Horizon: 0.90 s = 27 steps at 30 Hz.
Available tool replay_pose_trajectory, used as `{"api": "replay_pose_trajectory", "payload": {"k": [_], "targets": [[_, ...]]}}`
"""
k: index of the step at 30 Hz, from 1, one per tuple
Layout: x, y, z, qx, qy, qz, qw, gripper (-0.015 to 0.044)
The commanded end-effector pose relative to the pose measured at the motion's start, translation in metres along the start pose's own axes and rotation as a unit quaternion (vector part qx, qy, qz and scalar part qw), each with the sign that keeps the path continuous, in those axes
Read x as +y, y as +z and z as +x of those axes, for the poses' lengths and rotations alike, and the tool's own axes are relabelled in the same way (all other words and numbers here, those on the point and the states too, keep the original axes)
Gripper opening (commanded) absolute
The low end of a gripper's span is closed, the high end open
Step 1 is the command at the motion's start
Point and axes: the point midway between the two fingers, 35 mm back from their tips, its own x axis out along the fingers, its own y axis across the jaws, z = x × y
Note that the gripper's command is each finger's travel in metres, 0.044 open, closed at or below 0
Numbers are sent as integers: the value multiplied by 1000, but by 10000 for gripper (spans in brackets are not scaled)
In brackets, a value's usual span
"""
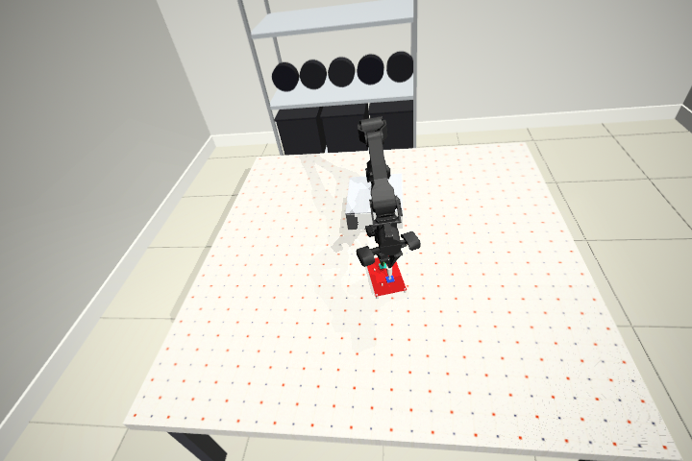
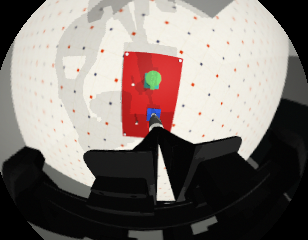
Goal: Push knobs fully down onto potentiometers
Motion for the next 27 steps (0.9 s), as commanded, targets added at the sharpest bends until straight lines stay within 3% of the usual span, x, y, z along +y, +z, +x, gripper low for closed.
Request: {"api": "replay_pose_trajectory", "payload": {"k": [1, 27], "targets": [[1, -1, 12, -3, 1, 1, 1000, 0], [1, -1, 25, -3, 1, 1, 1000, 0]]}}
